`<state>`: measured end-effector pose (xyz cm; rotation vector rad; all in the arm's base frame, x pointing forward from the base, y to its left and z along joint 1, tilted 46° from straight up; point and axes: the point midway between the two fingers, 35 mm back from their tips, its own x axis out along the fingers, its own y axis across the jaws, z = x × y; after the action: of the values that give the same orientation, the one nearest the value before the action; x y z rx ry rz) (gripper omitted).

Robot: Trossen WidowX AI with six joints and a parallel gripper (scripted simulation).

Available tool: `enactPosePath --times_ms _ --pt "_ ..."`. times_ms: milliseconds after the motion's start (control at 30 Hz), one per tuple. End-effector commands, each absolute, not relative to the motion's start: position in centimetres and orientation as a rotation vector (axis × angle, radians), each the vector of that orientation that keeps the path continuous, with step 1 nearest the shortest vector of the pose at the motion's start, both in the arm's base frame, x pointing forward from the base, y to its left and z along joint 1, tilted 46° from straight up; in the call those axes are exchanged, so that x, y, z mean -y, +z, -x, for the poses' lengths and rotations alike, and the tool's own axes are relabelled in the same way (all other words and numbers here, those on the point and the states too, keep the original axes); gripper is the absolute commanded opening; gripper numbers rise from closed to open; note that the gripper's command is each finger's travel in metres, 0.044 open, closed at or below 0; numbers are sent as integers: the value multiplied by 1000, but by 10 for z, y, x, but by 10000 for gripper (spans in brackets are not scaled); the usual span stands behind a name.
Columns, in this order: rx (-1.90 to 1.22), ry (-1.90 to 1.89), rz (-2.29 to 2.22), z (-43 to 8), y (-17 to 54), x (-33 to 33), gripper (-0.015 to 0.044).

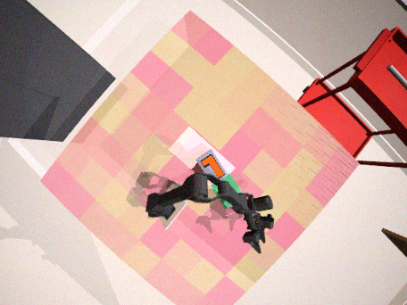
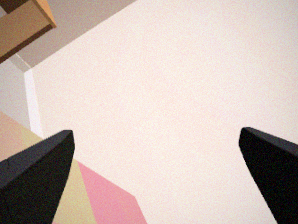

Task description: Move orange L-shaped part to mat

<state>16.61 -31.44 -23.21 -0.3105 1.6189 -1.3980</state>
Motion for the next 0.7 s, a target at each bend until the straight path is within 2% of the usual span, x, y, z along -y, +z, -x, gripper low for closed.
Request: enactPosePath --times_ms 0,133,233,267,400,667 --pt "-1623 -1380 301 -169 -232 314 374" --pt "-1659 -1198 208 -195 -225 306 269" --pt "-1706 -914 56 -229 -209 281 190" --pt "-1719 -811 0 -240 -200 269 180" --pt "-1738 -461 -207 -273 -157 215 180" --pt "-1700 -1 -522 -298 -63 123 180"
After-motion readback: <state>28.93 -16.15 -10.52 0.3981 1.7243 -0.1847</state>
